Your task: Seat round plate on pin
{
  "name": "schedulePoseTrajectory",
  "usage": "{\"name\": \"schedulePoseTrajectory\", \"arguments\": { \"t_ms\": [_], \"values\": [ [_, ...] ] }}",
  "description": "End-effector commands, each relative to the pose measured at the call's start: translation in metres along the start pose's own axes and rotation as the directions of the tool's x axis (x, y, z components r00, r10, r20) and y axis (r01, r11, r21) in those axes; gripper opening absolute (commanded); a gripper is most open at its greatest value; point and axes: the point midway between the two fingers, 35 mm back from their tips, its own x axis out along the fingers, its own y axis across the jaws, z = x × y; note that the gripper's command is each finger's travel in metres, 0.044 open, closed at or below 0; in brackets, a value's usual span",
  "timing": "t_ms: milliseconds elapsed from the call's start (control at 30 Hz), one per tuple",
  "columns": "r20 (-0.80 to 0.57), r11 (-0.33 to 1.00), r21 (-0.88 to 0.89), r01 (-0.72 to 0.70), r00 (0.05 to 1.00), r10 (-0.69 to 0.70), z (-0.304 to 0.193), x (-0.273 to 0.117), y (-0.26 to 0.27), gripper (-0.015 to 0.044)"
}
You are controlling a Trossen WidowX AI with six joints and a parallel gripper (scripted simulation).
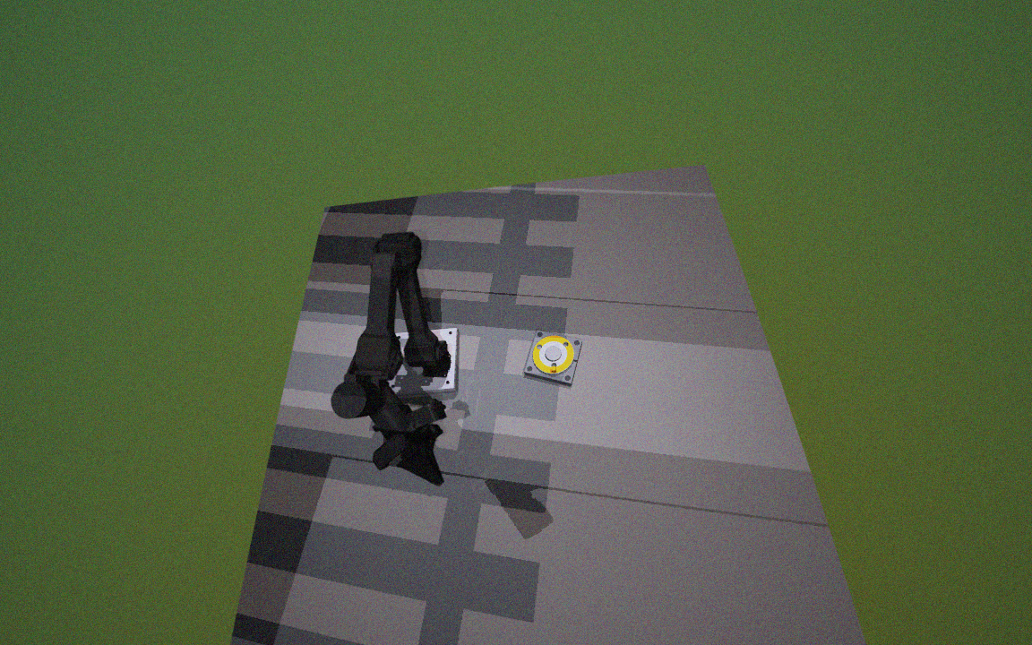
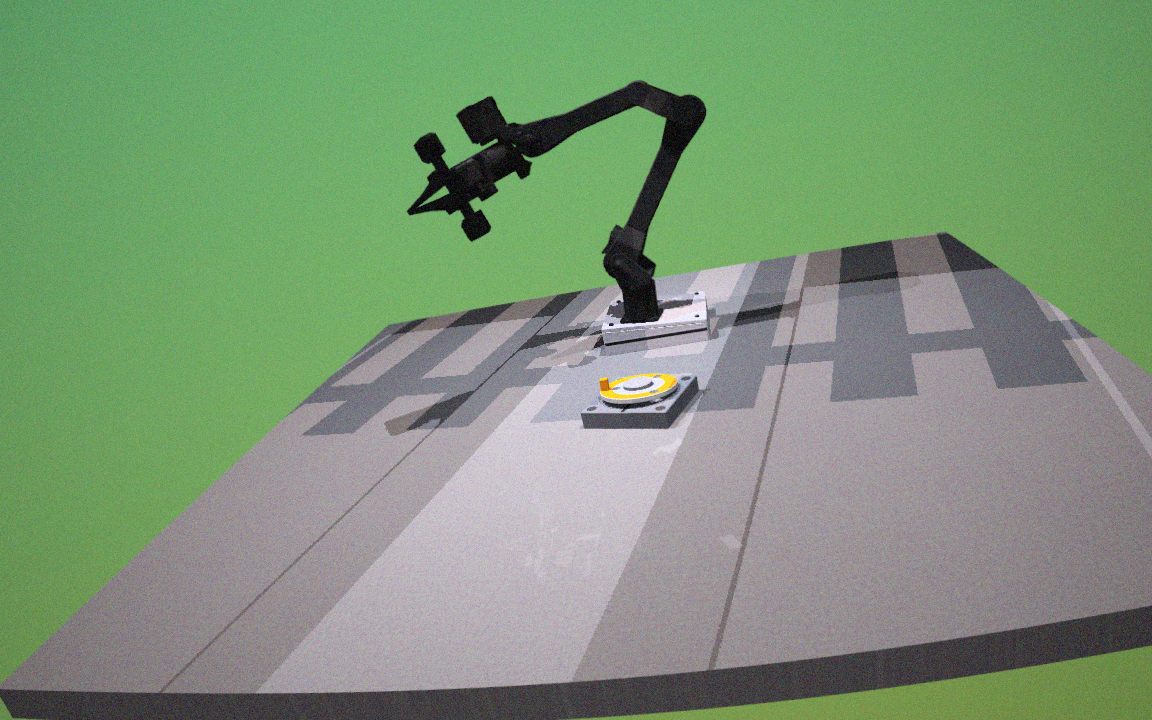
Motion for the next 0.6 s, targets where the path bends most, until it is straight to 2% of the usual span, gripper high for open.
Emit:
{"name": "schedulePoseTrajectory", "arguments": {
  "t_ms": [0, 133, 300, 367, 567],
  "values": [
    [0.088, 0.964, 0.192, -0.182, 0.982, 0.168, 0.035, 0.032, 0.027, 0.0000],
    [0.139, 0.914, 0.270, -0.303, 0.951, 0.275, 0.063, 0.048, 0.048, 0.0000],
    [0.204, 0.770, 0.370, -0.519, 0.854, 0.478, 0.117, 0.065, 0.091, 0.0000],
    [0.209, 0.745, 0.383, -0.546, 0.837, 0.506, 0.124, 0.065, 0.097, 0.0000],
    [0.198, 0.510, 0.465, -0.724, 0.646, 0.737, 0.188, 0.057, 0.154, 0.0000]
  ]
}}
